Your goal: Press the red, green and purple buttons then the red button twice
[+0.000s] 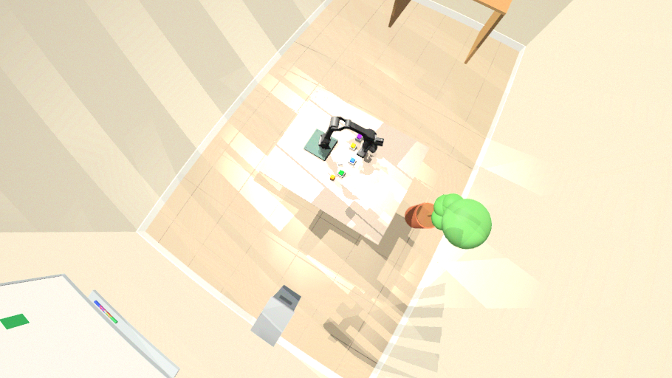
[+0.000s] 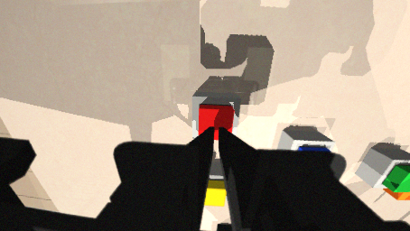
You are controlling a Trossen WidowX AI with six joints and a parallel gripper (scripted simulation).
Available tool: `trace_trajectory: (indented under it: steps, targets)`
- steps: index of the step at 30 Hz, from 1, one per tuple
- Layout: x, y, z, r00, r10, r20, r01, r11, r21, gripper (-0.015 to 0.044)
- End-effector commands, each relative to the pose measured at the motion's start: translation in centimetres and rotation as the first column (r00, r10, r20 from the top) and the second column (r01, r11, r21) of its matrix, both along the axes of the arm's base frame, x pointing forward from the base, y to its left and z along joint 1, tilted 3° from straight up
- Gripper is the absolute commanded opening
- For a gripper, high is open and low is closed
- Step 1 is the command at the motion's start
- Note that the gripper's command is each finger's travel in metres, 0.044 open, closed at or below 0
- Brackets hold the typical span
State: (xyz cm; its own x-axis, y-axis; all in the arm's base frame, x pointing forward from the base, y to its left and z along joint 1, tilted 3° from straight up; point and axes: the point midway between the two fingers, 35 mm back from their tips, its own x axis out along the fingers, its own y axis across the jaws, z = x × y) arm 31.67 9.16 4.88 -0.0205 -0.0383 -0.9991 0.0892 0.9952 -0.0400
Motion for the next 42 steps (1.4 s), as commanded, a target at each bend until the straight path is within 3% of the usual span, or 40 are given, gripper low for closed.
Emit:
trace_trajectory:
  steps: [1, 5, 10, 15, 23, 31, 39, 42]
  targets:
    - [0.3, 0.1, 1.9, 1.0, -0.002, 0.017, 0.001, 1.0, 0.001, 0.002]
    - [0.3, 0.1, 2.7, 1.0, -0.002, 0.017, 0.001, 1.0, 0.001, 0.002]
    - [0.3, 0.3, 7.9, 1.0, -0.002, 0.017, 0.001, 1.0, 0.001, 0.002]
    - [0.3, 0.0, 8.1, 1.0, -0.002, 0.017, 0.001, 1.0, 0.001, 0.002]
    - [-1.1, -11.8, 8.8, 1.0, -0.001, 0.019, 0.001, 1.0, -0.006, 0.002]
    - [-7.0, -22.2, 9.2, 1.0, -0.001, 0.013, 0.002, 1.0, -0.019, 0.002]
    - [-8.5, -23.7, 9.1, 1.0, -0.002, 0.01, 0.002, 1.0, -0.021, 0.002]
    - [-8.4, -24.0, 6.2, 1.0, -0.002, 0.01, 0.002, 1.0, -0.021, 0.002]
